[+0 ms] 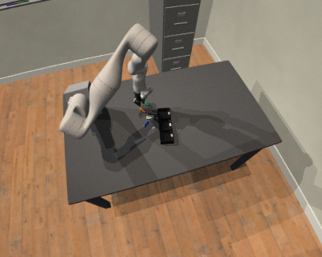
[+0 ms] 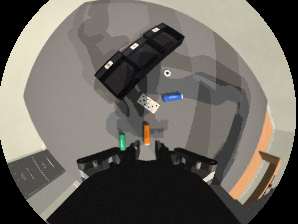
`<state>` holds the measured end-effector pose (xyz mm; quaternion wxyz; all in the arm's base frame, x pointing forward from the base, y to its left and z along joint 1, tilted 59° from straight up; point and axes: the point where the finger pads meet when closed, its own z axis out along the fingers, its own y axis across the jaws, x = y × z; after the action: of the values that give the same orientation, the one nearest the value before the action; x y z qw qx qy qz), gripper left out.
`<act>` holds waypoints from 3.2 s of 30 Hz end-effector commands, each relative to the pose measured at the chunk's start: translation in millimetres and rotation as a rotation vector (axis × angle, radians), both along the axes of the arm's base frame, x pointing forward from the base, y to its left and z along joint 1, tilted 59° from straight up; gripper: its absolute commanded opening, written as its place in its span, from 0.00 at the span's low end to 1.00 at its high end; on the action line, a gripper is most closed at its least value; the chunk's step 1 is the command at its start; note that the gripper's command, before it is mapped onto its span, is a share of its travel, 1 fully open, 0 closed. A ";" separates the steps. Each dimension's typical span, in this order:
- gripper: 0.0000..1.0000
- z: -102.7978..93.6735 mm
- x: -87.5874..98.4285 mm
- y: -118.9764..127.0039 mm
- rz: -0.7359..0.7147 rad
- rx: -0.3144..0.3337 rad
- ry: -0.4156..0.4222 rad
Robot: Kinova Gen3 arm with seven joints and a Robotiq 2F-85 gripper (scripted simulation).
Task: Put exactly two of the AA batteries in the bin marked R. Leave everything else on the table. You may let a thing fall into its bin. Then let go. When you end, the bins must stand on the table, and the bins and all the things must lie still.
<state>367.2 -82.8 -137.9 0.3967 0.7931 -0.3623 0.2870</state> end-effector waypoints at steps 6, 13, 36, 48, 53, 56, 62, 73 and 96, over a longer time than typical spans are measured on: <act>0.29 -2.3 2.5 3.0 0.024 -0.003 0.004; 0.29 -0.3 4.9 2.1 0.025 -0.006 0.008; 0.29 -15.5 9.9 -23.2 0.016 0.000 -0.003; 0.29 -33.6 13.0 -52.2 0.016 0.000 -0.002; 0.29 -33.9 11.1 -51.5 0.013 -0.001 -0.002; 0.29 -32.7 12.2 -51.8 0.014 -0.004 0.001; 0.29 -31.1 13.2 -52.1 0.017 -0.008 0.005; 0.29 -38.6 17.1 -61.0 0.016 0.000 -0.002; 0.09 -38.4 15.5 -61.0 0.016 -0.005 0.002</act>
<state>382.6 -144.6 -174.5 0.3977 0.7945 -0.3550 0.2909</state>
